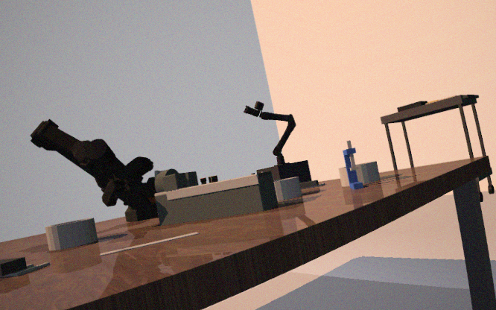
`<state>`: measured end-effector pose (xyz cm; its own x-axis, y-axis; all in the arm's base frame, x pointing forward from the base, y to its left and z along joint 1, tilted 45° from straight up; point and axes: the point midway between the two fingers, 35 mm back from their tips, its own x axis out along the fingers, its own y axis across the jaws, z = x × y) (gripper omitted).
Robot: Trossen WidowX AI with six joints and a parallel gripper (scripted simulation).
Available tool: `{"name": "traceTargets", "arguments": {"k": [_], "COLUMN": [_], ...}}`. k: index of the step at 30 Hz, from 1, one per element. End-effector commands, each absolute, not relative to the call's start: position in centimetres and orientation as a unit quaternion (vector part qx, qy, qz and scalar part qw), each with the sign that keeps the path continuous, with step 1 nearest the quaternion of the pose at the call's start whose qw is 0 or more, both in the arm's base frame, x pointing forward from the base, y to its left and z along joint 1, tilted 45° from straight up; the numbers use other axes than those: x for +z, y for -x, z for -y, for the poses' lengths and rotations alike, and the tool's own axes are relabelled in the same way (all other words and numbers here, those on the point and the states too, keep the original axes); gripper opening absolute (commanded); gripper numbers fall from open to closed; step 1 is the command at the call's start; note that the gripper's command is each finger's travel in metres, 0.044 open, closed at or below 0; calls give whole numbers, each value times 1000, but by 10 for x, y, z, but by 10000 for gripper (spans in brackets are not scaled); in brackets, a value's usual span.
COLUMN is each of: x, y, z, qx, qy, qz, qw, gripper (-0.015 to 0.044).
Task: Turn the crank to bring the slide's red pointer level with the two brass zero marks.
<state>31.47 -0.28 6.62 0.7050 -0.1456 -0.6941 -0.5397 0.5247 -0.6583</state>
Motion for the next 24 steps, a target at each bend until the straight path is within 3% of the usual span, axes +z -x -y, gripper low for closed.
{"name": "traceTargets", "arguments": {"k": [1,24], "x": [59,57], "y": [-310,-308], "z": [-1,-3], "qx": [135,135], "qy": [470,470], "qz": [-370,-370], "qw": [790,790], "gripper": [0,0]}}
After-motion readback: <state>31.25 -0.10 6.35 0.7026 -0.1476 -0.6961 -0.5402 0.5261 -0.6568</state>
